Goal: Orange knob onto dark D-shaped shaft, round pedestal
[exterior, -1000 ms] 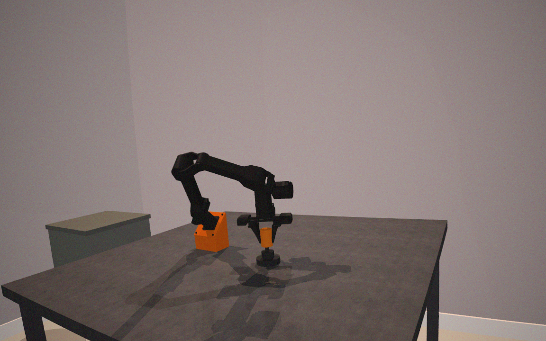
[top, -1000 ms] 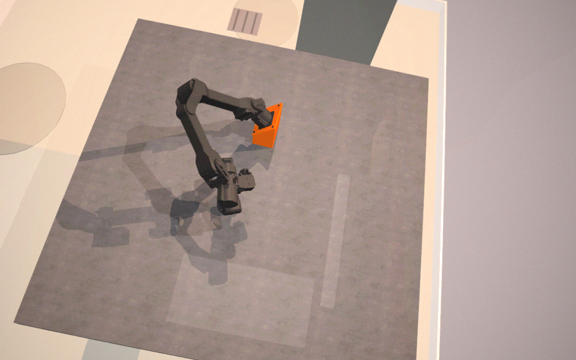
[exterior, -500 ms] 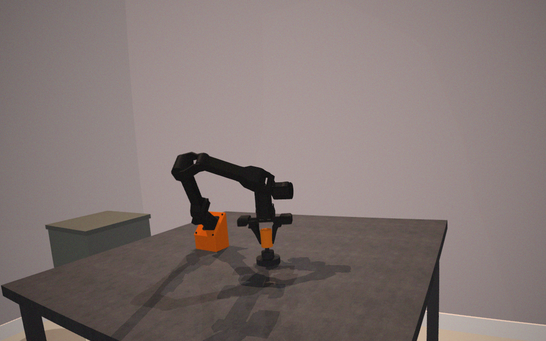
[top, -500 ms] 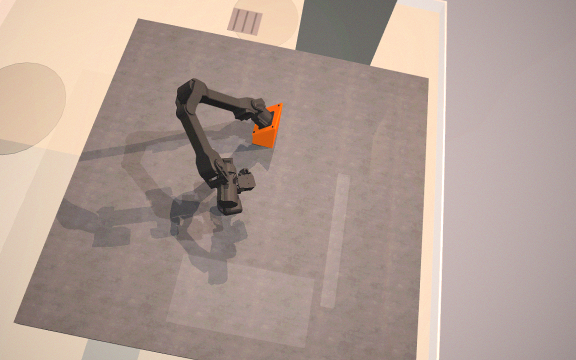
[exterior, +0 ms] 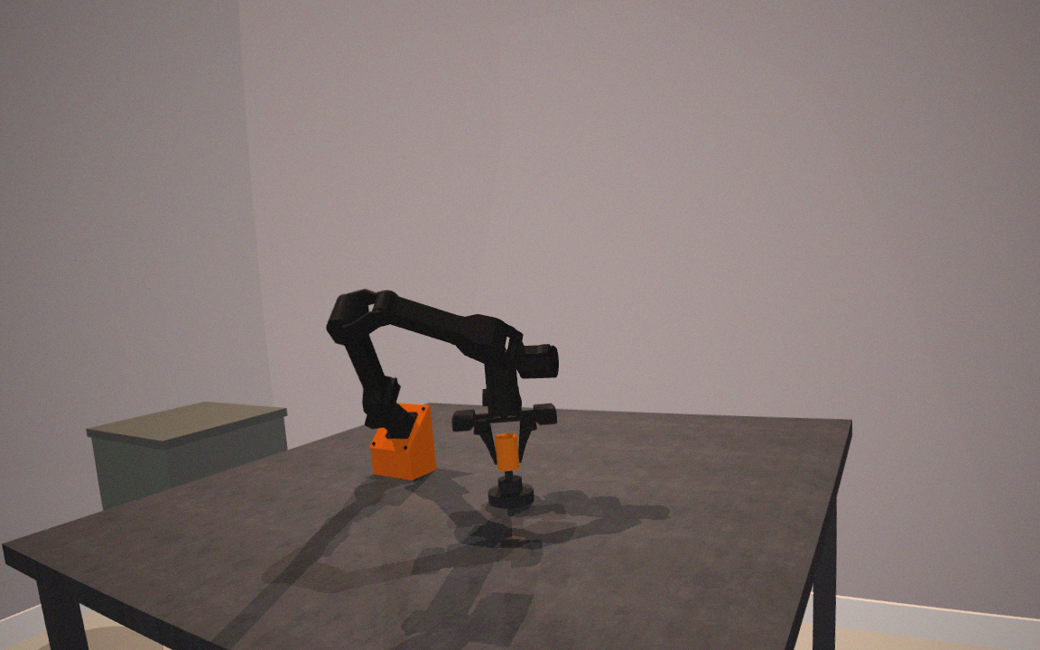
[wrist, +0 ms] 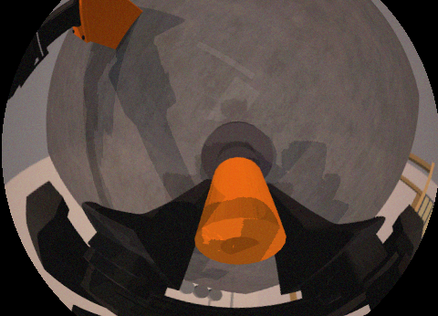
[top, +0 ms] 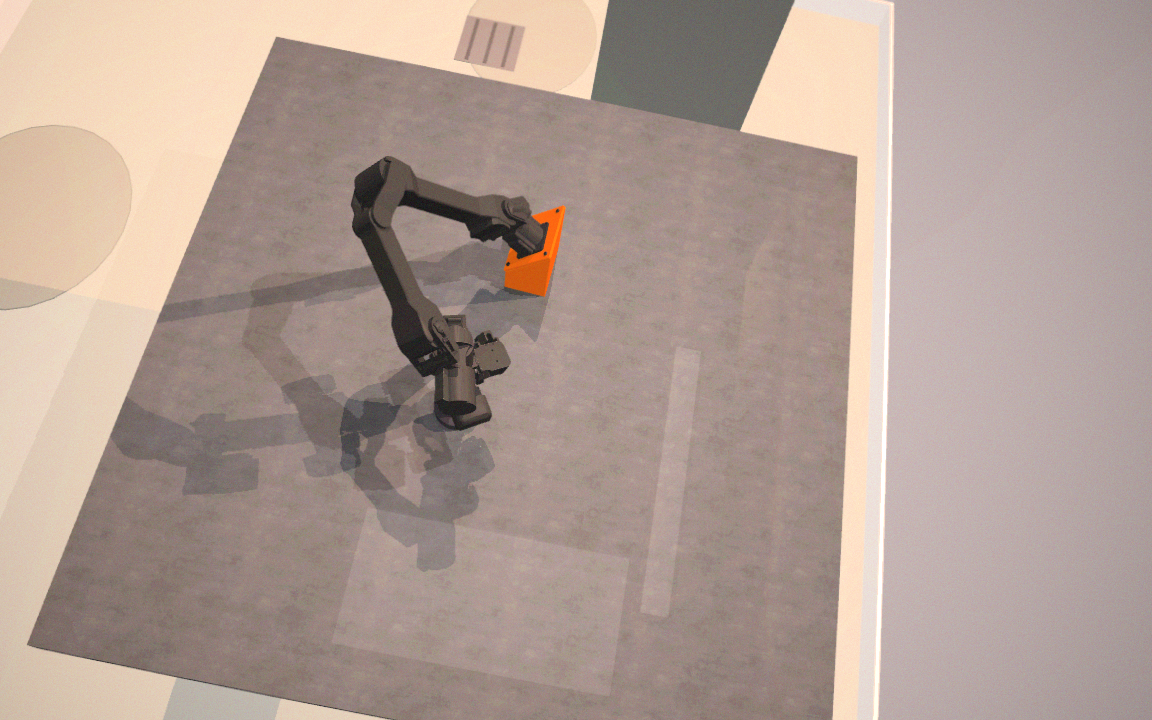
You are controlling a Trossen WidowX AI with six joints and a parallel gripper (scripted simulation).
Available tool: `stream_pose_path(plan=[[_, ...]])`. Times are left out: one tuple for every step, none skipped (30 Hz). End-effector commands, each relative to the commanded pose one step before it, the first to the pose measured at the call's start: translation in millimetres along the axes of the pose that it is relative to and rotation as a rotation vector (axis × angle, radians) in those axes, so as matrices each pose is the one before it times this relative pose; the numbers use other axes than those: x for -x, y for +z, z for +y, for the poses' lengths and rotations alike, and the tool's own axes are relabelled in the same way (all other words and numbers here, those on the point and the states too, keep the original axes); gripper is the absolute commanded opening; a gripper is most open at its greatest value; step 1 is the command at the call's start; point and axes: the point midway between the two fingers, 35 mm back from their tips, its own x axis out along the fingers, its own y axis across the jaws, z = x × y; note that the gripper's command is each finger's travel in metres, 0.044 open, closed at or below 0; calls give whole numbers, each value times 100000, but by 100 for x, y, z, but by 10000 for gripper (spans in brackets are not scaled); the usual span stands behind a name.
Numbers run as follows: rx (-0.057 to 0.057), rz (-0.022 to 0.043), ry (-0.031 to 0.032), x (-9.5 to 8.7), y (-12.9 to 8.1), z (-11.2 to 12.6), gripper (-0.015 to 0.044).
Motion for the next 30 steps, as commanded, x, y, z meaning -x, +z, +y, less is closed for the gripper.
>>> stream_pose_path(plan=[[6969, -46, -111, -148, 16, -87, 0], [0, 1, 0, -24, 4, -8, 0], [0, 0, 0, -12, 2, -4, 0], [0, 1, 1, -25, 8, 9, 0], [1, 0, 1, -19, 9, 15, 0], [0, 0, 1, -22, 7, 14, 0], [0, 1, 1, -27, 6, 11, 0], [0, 1, 1, -29, 3, 9, 0], [0, 1, 1, -27, 0, 9, 0], [0, 1, 1, -26, -4, 8, 0], [0, 1, 1, -29, -7, 7, 0], [0, 1, 1, -32, -8, 5, 0], [0, 1, 1, -33, 0, 0, 0], [0, -2, -1, 58, 0, 0, 0], [0, 0, 0, 0, 0, 0, 0], [0, 0, 0, 0, 0, 0, 0], [0, 0, 0, 0, 0, 0, 0], [583, 1, 1, -19, 0, 0, 0], [583, 1, 1, -19, 0, 0, 0], [0, 0, 0, 0, 0, 0, 0], [582, 0, 0, -3, 0, 0, 0], [1242, 0, 0, -6, 0, 0, 0], [795, 0, 0, -4, 0, 0, 0], [-436, 0, 0, -9, -1, 0, 0], [-436, 0, 0, -9, -1, 0, 0], [-1026, 0, 0, -8, 0, 0, 0], [-719, 0, 0, -6, 0, 0, 0], [-1108, 0, 0, -8, 0, 0, 0], [-638, 0, 0, -5, 0, 0, 0], [-1088, 0, 0, -8, 0, 0, 0]])
